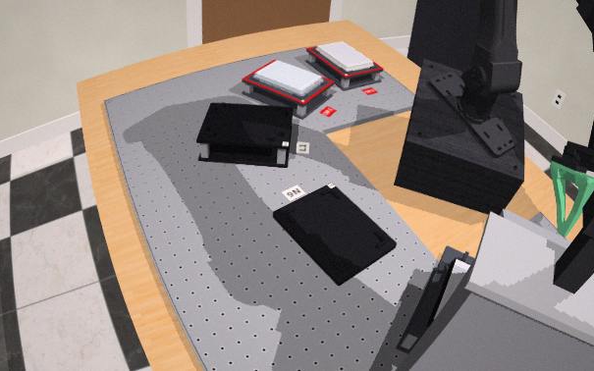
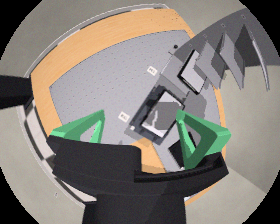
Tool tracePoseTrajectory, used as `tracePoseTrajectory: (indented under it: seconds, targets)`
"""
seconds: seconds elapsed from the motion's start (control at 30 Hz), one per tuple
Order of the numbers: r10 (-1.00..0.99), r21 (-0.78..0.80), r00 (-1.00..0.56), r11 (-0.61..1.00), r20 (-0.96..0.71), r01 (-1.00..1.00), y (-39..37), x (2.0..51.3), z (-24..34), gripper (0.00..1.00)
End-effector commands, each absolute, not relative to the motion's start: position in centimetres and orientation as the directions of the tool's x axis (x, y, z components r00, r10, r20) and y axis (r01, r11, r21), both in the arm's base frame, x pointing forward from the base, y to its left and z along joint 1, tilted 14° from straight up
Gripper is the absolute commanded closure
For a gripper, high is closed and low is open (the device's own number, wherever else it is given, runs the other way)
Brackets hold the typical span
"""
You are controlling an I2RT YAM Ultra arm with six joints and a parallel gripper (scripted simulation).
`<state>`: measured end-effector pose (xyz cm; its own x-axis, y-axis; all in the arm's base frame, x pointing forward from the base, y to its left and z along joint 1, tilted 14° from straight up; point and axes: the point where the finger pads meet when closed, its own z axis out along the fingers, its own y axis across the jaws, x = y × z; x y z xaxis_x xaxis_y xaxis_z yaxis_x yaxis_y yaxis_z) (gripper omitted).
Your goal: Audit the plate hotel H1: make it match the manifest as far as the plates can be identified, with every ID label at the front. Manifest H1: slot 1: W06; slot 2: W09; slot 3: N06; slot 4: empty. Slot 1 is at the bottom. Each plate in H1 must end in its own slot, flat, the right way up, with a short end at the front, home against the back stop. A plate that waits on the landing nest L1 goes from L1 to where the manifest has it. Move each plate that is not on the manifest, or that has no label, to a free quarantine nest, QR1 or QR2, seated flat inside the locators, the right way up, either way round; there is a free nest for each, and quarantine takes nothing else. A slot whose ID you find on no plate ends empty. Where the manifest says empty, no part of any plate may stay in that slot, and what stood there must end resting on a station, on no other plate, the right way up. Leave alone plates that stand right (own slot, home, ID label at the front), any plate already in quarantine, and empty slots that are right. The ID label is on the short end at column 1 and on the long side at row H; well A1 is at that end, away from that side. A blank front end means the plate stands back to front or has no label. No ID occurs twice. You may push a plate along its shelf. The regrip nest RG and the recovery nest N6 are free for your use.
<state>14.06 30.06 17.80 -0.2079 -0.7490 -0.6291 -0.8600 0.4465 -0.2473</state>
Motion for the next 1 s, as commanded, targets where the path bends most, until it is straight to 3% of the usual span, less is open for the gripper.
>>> tracePoseTrajectory:
  seconds: [0.0,0.97]
  targets:
    - [-0.8,-0.272,-0.125,0.34,-0.587,-0.9,31.3,13.3,18.5,0.0]
    - [-0.93,-0.309,0.262,-0.178,-0.259,-0.934,38.1,12.2,19.3,0.0]
